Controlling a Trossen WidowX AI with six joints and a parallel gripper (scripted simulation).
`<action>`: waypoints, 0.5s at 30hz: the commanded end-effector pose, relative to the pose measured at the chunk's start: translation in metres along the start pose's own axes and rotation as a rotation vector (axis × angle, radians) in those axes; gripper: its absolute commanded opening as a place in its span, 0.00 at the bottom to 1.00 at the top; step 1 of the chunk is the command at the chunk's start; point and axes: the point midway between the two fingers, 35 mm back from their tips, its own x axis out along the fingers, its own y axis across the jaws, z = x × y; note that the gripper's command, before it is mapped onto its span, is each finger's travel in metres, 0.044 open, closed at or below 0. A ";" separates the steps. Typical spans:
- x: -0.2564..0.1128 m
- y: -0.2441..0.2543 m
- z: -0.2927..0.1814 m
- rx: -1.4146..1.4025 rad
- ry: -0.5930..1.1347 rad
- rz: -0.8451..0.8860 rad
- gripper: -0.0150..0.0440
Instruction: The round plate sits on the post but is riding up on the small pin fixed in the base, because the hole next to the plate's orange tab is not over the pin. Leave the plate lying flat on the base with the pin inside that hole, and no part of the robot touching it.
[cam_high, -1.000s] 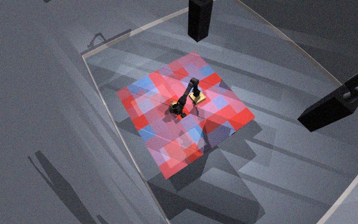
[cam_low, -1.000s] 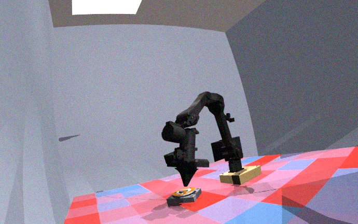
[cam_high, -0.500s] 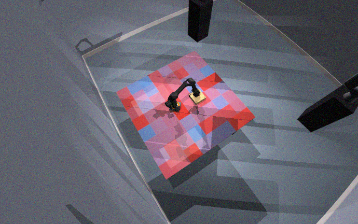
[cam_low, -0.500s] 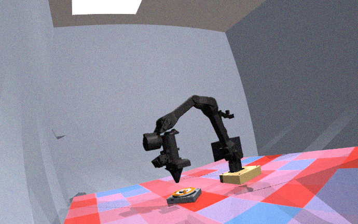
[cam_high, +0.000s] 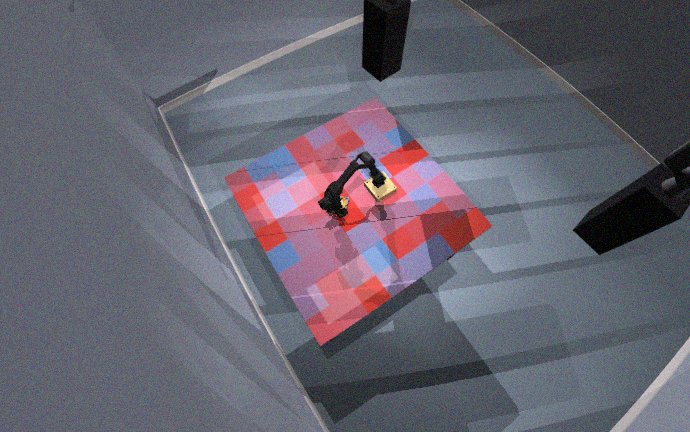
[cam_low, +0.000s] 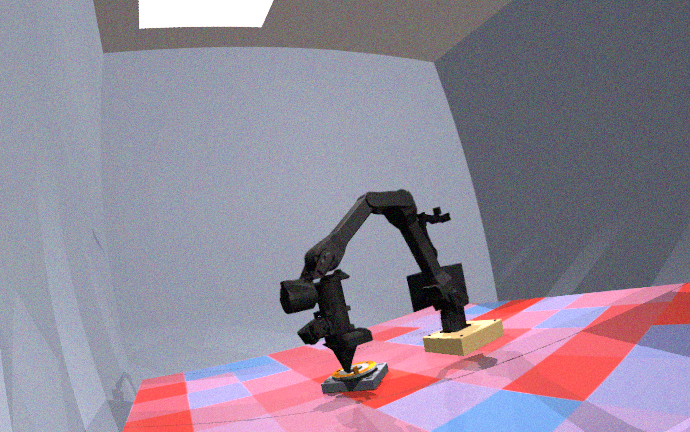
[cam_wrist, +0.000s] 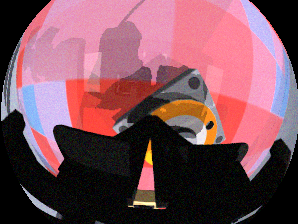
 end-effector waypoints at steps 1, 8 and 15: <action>0.003 0.002 -0.002 -0.002 0.001 0.004 0.25; 0.003 0.007 -0.010 -0.002 0.002 0.004 0.25; 0.004 0.010 -0.018 -0.002 0.002 0.004 0.25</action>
